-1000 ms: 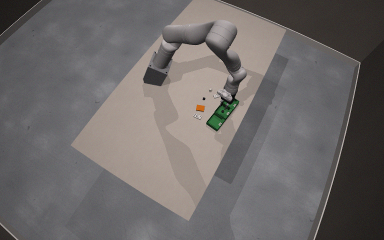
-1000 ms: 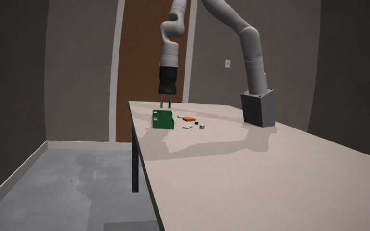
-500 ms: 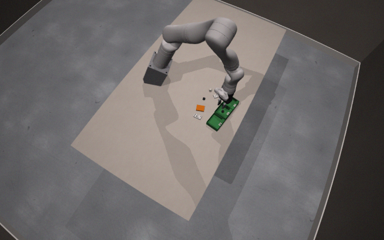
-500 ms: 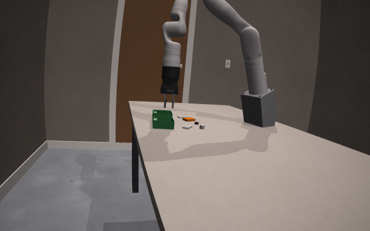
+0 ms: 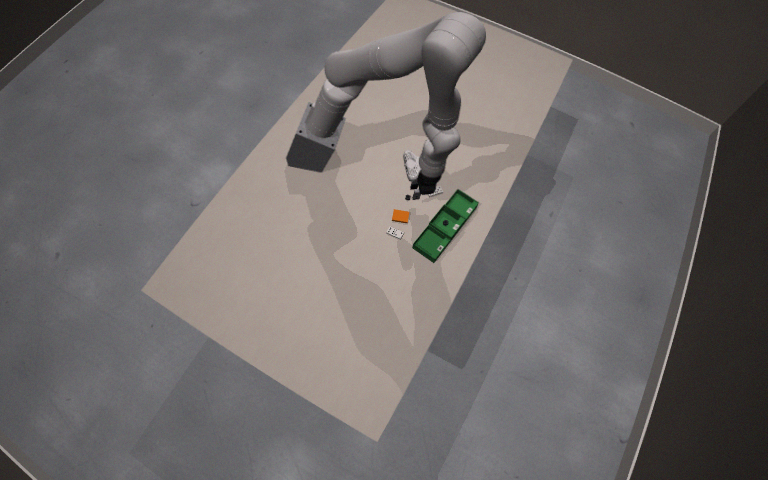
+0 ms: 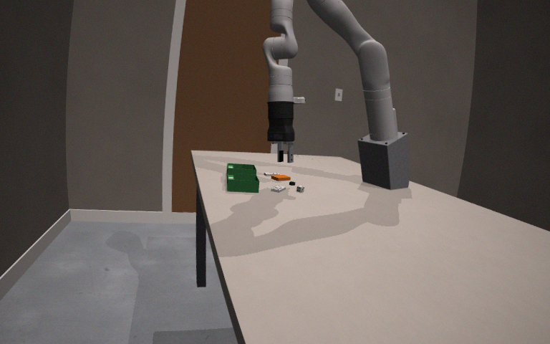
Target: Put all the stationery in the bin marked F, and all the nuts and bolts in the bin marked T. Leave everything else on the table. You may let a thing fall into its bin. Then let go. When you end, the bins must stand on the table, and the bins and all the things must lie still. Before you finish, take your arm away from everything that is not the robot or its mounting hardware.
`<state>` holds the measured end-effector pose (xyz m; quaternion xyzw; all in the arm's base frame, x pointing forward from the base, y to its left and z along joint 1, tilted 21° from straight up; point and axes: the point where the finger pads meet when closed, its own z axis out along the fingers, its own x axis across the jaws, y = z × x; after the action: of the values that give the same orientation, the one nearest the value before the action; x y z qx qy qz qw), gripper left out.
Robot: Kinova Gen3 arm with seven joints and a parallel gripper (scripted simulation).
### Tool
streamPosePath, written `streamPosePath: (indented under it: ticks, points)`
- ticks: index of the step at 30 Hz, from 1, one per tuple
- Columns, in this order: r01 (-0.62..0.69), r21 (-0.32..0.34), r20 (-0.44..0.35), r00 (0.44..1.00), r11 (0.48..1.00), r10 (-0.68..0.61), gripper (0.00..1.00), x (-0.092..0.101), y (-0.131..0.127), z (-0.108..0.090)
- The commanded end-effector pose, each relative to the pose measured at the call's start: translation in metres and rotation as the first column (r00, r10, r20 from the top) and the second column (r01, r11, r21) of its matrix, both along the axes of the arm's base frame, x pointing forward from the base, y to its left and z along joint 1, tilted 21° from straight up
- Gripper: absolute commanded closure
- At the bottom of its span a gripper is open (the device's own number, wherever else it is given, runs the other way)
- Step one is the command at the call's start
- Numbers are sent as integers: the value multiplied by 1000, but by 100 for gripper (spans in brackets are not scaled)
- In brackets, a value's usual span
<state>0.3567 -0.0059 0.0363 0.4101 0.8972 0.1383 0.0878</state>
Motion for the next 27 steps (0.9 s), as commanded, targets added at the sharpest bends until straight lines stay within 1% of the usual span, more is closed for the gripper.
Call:
streamPosePath:
  ticks: [1, 4, 6, 8, 11, 13, 16, 17, 21, 27]
  points:
    - [150, -7, 48, 988, 989, -149, 36, -25, 12, -5]
    - [303, 39, 24, 952, 952, -305, 36, -26, 12, -5]
    - [303, 39, 24, 952, 952, -305, 36, -26, 12, -5]
    - [397, 67, 5, 917, 915, -398, 36, -26, 12, -5]
    - [522, 106, -34, 853, 847, -521, 36, -26, 12, -5]
    - [599, 128, -62, 800, 790, -597, 36, -26, 12, -5]
    - [705, 156, -109, 708, 692, -698, 36, -26, 12, -5]
    - [723, 160, -117, 690, 672, -714, 36, -26, 13, -5]
    - [723, 160, -117, 690, 672, -714, 36, -27, 18, -5]
    - [723, 160, -117, 690, 672, -714, 36, -27, 18, -5]
